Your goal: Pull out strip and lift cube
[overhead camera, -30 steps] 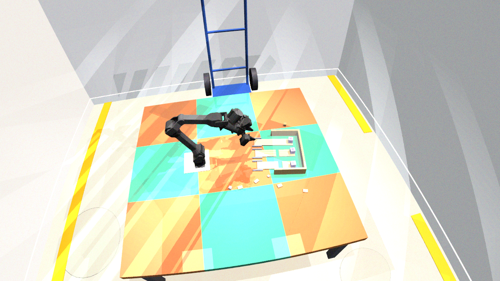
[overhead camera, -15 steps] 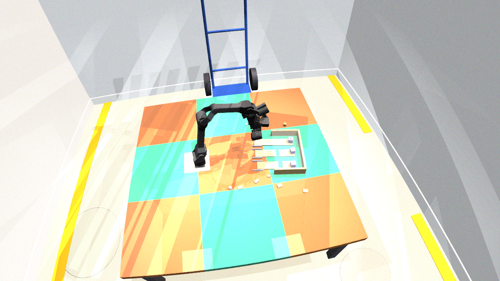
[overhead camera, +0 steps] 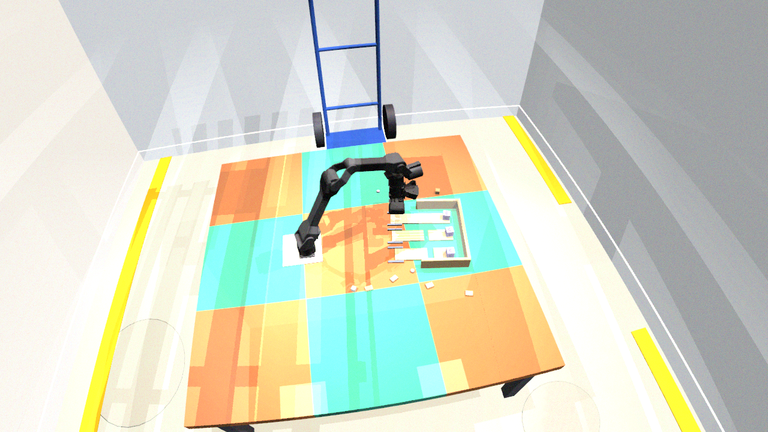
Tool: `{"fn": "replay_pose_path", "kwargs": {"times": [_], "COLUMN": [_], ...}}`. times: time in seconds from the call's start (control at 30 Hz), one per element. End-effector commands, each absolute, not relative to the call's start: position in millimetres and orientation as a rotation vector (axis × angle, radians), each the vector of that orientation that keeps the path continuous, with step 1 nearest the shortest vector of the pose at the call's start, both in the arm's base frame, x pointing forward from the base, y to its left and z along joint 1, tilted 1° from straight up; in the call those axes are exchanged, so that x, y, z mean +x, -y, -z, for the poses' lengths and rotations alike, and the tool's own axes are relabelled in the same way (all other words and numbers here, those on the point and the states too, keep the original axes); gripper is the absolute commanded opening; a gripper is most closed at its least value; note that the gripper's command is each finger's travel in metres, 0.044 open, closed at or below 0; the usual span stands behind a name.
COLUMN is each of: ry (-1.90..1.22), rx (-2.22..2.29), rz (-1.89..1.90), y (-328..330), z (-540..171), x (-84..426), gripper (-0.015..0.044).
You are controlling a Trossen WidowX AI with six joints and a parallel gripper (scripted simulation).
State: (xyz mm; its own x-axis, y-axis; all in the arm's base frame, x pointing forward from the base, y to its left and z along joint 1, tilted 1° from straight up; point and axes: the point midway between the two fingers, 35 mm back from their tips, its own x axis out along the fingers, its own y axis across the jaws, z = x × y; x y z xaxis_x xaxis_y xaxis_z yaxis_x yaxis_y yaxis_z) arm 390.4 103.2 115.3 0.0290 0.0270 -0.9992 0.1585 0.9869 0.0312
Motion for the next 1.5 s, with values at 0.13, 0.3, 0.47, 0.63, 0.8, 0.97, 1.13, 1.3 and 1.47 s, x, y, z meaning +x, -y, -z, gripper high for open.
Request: {"fn": "replay_pose_path", "kwargs": {"times": [0.13, 0.3, 0.47, 0.63, 0.8, 0.97, 1.13, 1.3, 1.47], "ry": [-1.537, -1.537, -1.537, -1.537, -1.537, -1.537, -1.537, -1.537, -1.537], "rx": [0.15, 0.15, 0.15, 0.15, 0.15, 0.15, 0.151, 0.151, 0.151], "rz": [0.109, 0.109, 0.109, 0.108, 0.108, 0.108, 0.108, 0.108, 0.108], "y": [-105, -106, -106, -107, -108, -108, -109, -109, -109], "z": [-103, -95, -87, -79, -70, -62, -54, -50, -50], "x": [394, 395, 395, 396, 396, 397, 397, 397, 397], "gripper": [0.0, 0.0, 0.0, 0.0, 0.0, 0.0, 0.0, 0.0, 0.0]}}
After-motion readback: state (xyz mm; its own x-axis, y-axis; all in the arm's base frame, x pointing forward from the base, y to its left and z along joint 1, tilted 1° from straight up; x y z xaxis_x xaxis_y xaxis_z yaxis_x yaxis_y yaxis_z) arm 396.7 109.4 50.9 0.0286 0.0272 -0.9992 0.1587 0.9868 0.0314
